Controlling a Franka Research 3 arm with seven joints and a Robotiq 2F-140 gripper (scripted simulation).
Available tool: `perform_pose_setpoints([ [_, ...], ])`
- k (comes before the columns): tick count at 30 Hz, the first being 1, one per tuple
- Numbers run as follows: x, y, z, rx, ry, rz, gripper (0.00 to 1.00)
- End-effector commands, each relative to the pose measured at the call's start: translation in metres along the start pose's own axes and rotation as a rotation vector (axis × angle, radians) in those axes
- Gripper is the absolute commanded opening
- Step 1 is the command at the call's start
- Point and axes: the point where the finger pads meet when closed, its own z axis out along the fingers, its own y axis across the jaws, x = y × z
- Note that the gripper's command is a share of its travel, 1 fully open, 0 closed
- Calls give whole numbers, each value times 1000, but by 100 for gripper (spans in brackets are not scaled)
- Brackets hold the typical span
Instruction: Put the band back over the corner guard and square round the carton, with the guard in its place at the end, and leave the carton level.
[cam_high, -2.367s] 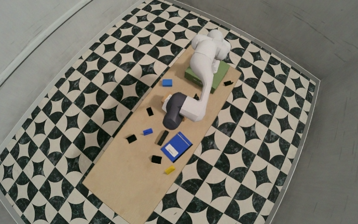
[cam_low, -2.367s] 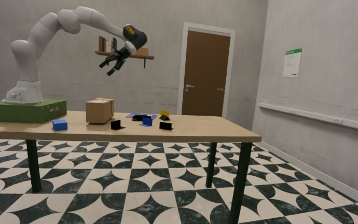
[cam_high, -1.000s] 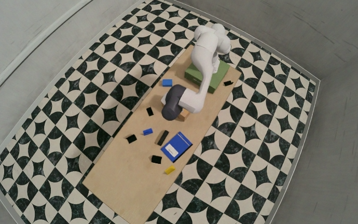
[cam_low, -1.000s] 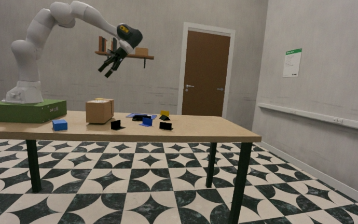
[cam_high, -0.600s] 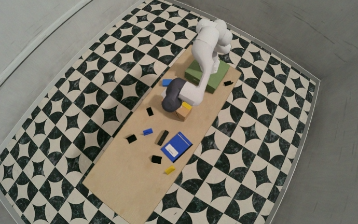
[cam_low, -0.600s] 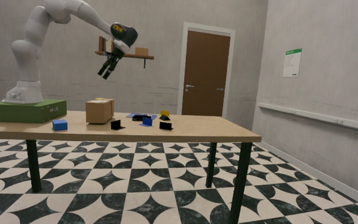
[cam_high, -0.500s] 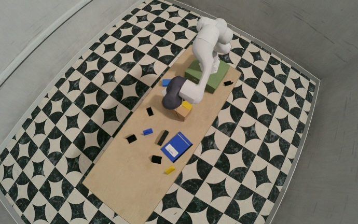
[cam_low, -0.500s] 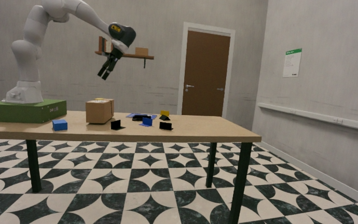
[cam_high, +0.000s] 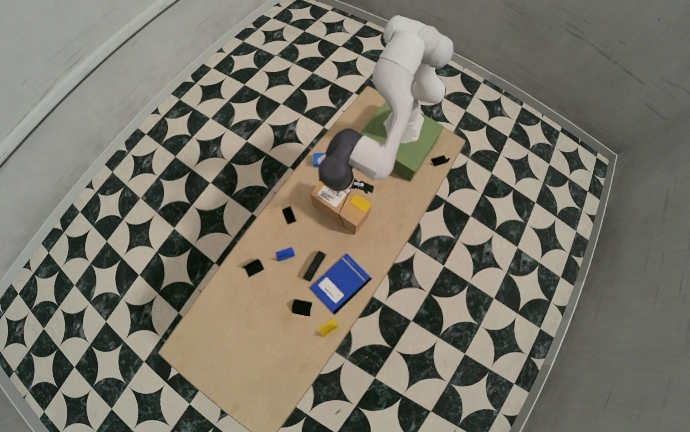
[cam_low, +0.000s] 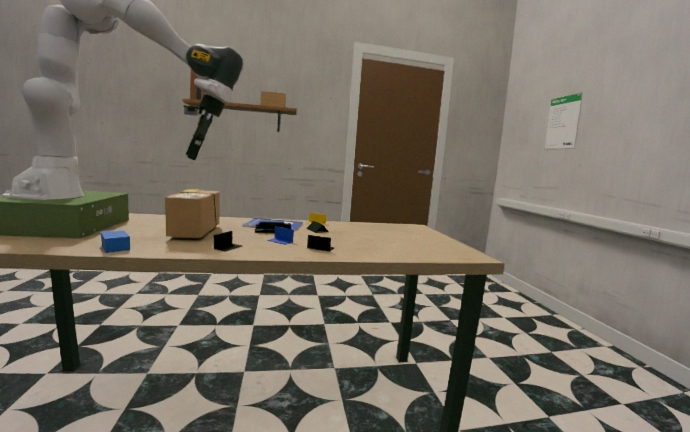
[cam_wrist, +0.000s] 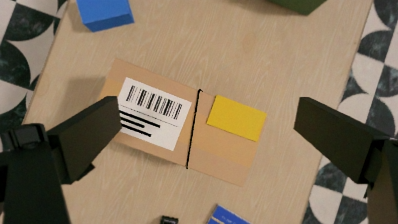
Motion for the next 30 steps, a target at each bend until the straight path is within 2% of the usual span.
perform_pose_setpoints([
  [1,-13,-8,2,31,-102,119,100],
  [10,-5,-8,21,24,-206,223,100],
  [12,-5,-8,21,24,-206,223,100],
  [24,3,-5,38,6,-305,319,100],
  [30,5,-4,42,1,-326,339,100],
])
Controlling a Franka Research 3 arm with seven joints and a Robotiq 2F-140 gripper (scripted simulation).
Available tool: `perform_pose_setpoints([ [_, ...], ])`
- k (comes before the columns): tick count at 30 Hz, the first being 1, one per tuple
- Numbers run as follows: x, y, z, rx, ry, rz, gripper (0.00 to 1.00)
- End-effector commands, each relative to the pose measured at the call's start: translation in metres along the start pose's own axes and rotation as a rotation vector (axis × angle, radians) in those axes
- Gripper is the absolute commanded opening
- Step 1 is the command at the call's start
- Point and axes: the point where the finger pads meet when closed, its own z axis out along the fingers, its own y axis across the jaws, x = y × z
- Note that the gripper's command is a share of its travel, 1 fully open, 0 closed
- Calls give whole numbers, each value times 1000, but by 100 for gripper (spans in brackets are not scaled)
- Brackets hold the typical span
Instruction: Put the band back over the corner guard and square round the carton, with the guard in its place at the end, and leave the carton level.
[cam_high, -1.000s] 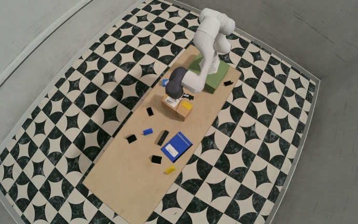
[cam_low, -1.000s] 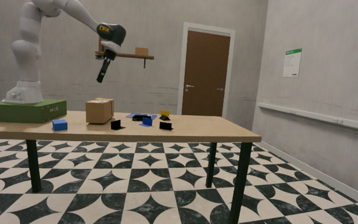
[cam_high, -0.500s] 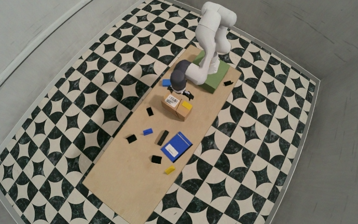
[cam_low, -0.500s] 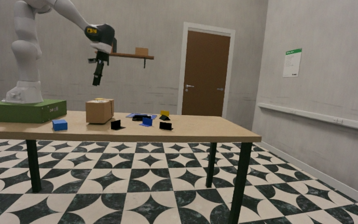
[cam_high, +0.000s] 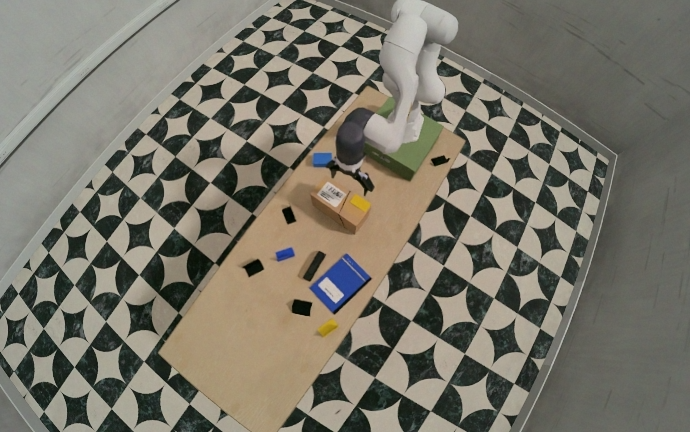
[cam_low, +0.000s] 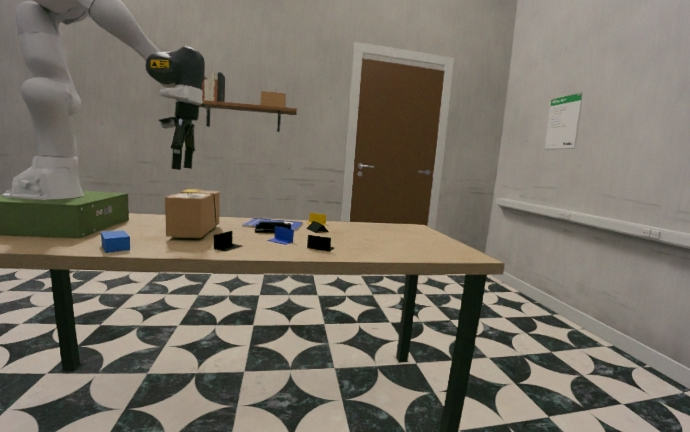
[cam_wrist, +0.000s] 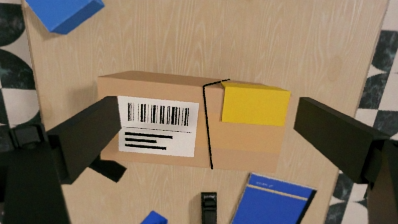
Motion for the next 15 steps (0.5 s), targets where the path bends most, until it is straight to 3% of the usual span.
perform_pose_setpoints([
  [1,-8,0,-1,5,-47,62,100],
  [15,-3,1,2,-2,-73,88,100],
])
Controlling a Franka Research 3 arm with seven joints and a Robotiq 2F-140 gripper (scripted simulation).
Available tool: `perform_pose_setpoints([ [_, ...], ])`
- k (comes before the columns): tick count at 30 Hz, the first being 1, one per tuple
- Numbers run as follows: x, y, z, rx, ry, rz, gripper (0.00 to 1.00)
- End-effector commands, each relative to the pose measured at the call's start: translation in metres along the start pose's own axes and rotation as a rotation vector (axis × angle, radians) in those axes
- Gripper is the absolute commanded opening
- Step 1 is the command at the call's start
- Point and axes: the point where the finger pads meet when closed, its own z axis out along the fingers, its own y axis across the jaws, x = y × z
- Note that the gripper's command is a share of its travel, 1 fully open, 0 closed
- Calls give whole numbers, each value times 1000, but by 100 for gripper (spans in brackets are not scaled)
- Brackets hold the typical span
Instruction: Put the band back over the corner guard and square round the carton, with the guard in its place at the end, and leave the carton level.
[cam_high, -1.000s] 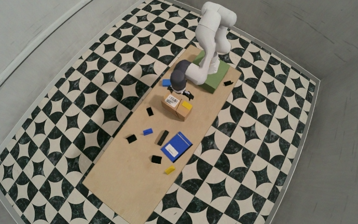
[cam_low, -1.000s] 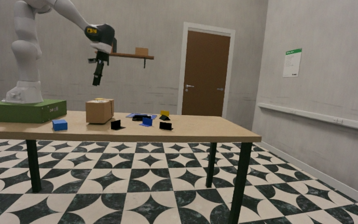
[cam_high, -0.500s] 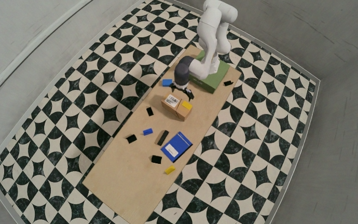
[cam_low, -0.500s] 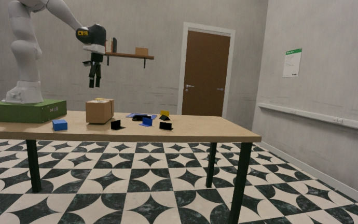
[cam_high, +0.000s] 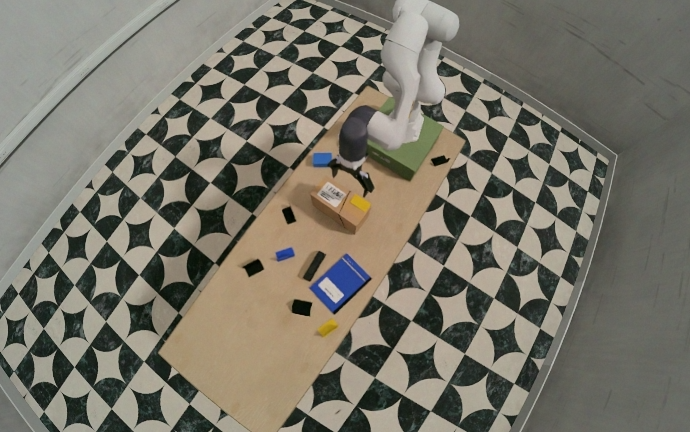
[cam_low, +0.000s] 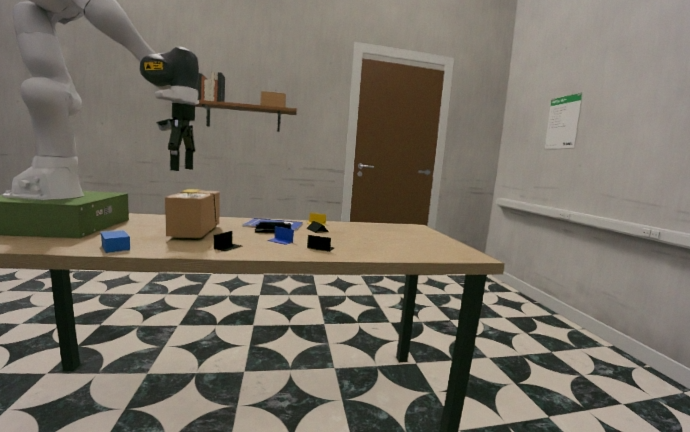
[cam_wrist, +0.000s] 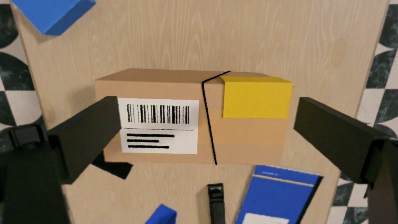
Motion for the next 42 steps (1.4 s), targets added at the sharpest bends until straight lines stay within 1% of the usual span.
perform_pose_setpoints([
  [1,-4,0,-2,1,-17,26,100],
  [23,-4,0,-1,1,-17,24,100],
  [25,-4,0,5,1,-17,-18,100],
  [29,-4,0,26,3,-17,-167,100],
  [31,-4,0,28,4,-17,-183,100],
  [32,-4,0,28,4,-17,-183,18],
  [42,-4,0,28,4,-17,-183,18],
])
